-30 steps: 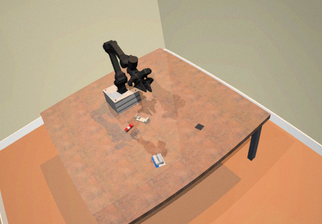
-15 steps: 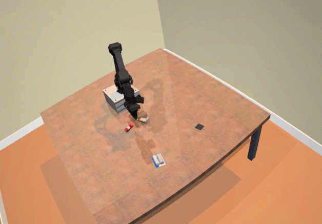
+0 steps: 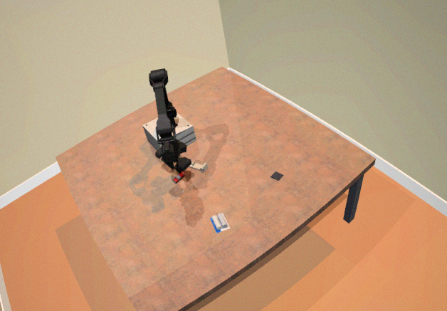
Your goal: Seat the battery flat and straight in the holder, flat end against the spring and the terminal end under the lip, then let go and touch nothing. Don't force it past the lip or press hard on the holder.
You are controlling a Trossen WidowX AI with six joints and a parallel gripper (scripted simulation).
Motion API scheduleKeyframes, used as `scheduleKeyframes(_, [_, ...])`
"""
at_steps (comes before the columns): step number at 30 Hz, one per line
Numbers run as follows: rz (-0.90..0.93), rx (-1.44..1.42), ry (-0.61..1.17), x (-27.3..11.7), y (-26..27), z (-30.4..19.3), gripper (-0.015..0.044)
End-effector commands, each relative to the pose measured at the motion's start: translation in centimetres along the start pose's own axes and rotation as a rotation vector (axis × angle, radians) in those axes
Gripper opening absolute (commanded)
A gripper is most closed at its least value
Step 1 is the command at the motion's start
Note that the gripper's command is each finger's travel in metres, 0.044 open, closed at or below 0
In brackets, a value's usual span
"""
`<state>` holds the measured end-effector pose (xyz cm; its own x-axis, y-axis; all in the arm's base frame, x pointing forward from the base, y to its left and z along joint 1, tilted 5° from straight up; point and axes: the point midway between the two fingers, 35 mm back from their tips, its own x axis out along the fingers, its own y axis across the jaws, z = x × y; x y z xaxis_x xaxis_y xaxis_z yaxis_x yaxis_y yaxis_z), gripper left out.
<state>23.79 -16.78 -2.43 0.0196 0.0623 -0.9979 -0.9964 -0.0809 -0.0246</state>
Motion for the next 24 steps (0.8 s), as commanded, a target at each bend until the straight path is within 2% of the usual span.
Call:
scheduleKeyframes(1, [-0.002, -0.012, -0.003, 0.1, -0.1, -0.1, 0.0229])
scheduleKeyframes(24, [-0.002, -0.012, -0.003, 3.9, -0.2, -0.1, 0.0229])
